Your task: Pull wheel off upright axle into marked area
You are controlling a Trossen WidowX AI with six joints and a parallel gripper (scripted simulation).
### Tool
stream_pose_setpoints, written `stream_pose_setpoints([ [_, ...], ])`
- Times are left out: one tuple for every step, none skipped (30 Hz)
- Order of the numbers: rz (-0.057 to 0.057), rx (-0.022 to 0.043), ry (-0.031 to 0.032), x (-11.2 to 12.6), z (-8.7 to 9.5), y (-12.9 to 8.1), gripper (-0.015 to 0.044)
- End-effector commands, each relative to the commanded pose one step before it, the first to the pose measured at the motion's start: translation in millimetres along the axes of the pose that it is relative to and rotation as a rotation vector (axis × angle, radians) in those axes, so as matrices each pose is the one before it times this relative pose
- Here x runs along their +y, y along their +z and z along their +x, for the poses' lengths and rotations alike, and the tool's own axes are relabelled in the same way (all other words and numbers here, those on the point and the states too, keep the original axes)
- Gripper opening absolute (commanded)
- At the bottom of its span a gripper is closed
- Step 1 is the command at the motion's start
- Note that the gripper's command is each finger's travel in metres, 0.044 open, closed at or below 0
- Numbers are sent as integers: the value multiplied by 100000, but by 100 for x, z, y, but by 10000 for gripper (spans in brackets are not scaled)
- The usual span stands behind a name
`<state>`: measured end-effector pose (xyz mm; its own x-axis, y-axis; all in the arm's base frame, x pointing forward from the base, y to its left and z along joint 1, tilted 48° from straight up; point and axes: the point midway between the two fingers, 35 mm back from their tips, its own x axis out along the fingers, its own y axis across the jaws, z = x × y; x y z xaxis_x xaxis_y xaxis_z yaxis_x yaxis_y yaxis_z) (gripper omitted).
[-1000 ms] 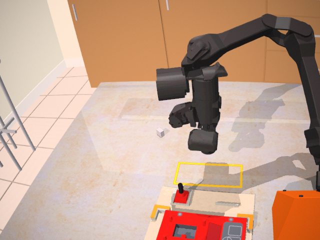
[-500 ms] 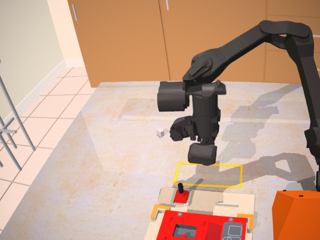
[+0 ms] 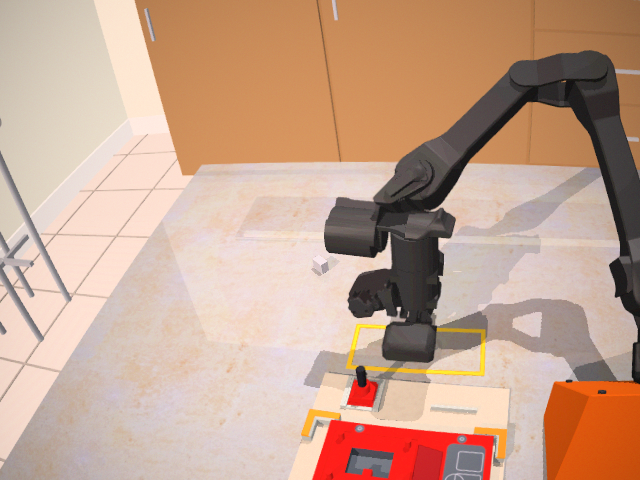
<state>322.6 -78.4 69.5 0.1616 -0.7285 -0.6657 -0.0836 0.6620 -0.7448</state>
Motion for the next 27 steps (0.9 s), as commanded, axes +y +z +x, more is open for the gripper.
stream_pose_setpoints([
  [119, 32, 8, -22, -34, -2, 53],
  [0, 0, 0, 0, 0, 0, 79],
  [0, 0, 0, 0, 0, 0, 105],
  [0, 0, 0, 0, 0, 0, 131],
  [0, 0, 0, 0, 0, 0, 157],
  [0, 0, 0, 0, 0, 0, 184],
  [0, 0, 0, 0, 0, 0, 210],
  [0, 0, 0, 0, 0, 0, 236],
  [0, 0, 0, 0, 0, 0, 263],
  [-33, 16, 36, 13, -157, 19, 289],
  [-71, 35, 68, 27, -330, 37, 300],
  [-97, 48, 78, 32, -448, 42, 300],
  [-129, 64, 76, 36, -588, 43, 300],
  [-167, 82, 56, 35, -755, 35, 300],
  [-171, 81, 10, 22, -763, 13, 300],
  [-180, 81, -38, 9, -797, -9, 300],
  [-190, 79, -92, -7, -838, -34, 300],
  [-160, 60, -119, -19, -706, -48, 300],
  [-100, 34, -93, -18, -440, -38, 300],
  [-34, 11, -35, -7, -149, -14, 300],
  [0, 0, 0, 0, 0, 0, 300],
  [-1286, -183, 628, 526, 659, -94, 326],
  [21, -15, 224, 289, -336, -357, 352],
  [36, -4, 320, 459, -542, -612, 379],
  [49, 26, 298, 523, -632, -774, 405],
  [57, 53, 194, 479, -598, -800, 431],
  [67, 72, 87, 433, -564, -822, 440],
])
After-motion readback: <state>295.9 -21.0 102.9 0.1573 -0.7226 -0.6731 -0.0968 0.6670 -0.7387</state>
